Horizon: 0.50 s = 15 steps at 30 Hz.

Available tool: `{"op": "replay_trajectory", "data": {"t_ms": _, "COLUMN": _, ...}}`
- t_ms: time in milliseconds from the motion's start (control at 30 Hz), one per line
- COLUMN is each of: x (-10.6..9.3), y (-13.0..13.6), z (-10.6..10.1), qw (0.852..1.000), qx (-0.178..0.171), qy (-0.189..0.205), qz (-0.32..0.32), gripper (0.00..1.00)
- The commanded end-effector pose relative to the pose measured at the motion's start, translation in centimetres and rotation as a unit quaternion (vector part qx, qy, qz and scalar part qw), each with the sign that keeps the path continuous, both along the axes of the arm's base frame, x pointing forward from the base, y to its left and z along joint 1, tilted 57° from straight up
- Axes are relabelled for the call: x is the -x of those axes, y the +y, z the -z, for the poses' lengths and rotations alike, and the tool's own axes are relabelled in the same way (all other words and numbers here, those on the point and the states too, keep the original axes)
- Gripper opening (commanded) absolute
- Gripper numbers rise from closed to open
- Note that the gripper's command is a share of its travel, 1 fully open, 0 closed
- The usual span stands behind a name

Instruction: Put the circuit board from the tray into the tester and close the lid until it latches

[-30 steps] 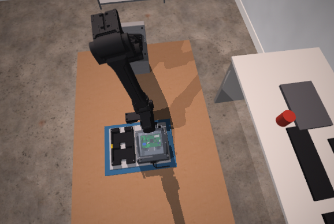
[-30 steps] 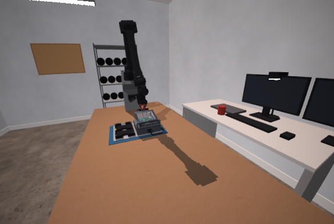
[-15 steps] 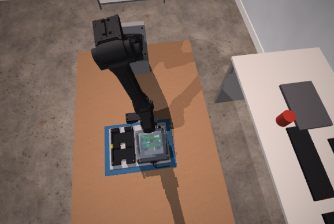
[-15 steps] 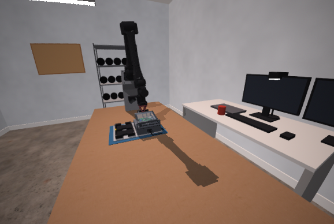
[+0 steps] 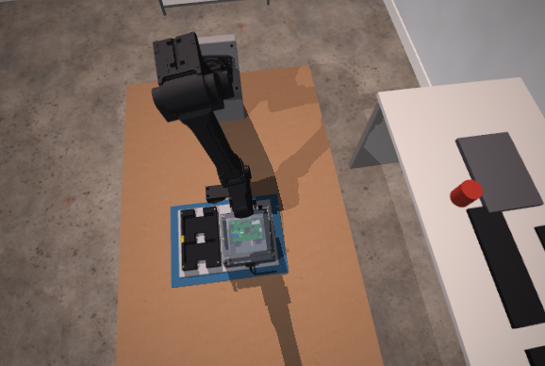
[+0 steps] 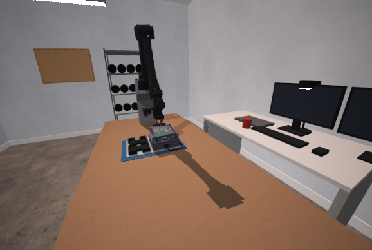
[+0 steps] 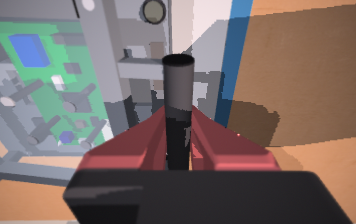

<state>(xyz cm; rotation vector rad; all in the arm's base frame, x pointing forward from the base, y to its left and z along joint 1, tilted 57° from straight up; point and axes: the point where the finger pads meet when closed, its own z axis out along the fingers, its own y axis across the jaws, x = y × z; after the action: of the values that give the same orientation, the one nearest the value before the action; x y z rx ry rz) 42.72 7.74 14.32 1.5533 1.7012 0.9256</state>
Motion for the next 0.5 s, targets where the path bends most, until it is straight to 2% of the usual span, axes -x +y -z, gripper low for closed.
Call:
{"op": "replay_trajectory", "data": {"t_ms": 0, "x": -0.84, "y": -0.61, "z": 0.33, "qw": 1.0, "qx": 0.007, "qy": 0.001, "qz": 0.003, "gripper": 0.0}}
{"op": "replay_trajectory", "data": {"t_ms": 467, "x": -1.27, "y": -0.58, "z": 0.69, "qw": 1.0, "qx": 0.007, "qy": 0.002, "qz": 0.003, "gripper": 0.0}}
